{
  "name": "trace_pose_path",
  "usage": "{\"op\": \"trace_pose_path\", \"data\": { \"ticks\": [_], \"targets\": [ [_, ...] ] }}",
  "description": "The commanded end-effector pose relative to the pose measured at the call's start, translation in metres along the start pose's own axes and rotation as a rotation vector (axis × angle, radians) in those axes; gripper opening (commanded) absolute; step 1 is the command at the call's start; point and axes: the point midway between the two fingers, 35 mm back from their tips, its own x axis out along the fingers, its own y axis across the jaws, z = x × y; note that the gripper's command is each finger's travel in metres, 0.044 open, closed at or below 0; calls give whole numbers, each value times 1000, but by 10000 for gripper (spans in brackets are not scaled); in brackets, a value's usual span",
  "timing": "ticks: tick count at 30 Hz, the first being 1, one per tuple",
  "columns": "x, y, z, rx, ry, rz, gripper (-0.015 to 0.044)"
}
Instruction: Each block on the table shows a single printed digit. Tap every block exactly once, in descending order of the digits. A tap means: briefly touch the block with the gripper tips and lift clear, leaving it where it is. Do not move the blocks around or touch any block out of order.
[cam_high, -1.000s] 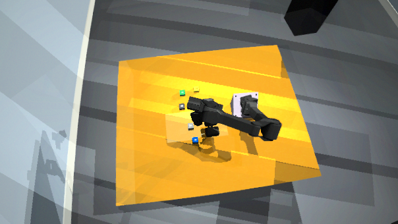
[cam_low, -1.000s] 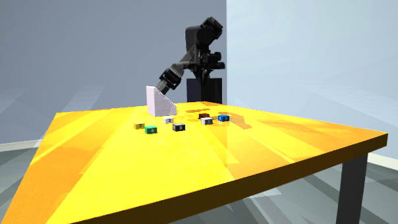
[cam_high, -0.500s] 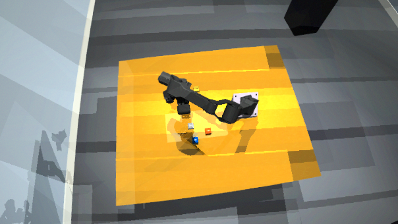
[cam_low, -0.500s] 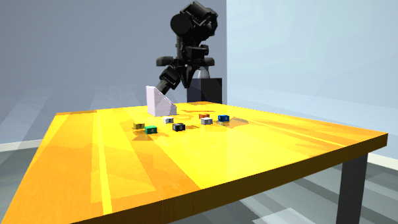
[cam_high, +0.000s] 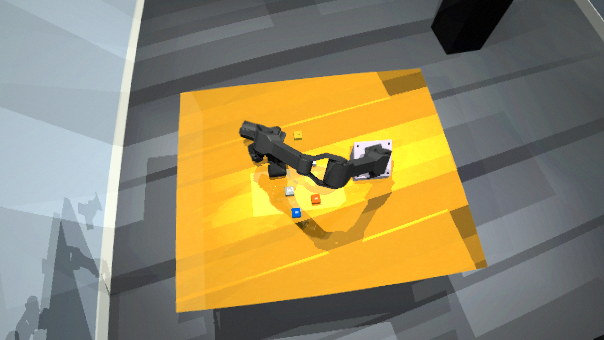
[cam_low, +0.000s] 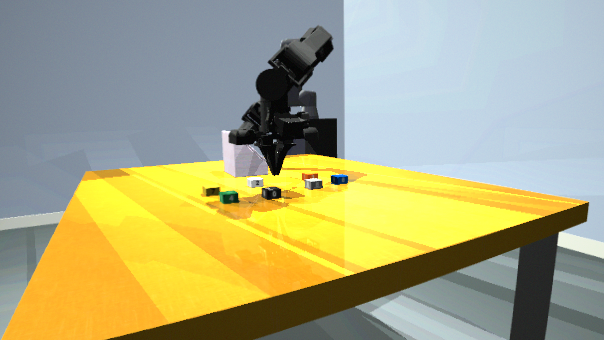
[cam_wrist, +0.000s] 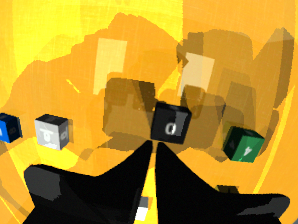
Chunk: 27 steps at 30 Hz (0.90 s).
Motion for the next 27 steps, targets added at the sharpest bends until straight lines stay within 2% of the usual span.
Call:
{"op": "trace_pose_path", "data": {
  "ticks": [1, 27],
  "targets": [
    [2, -4, 1, 13, -18, 1, 20],
    [32, -3, 1, 13, -19, 3, 20]
  ]
}}
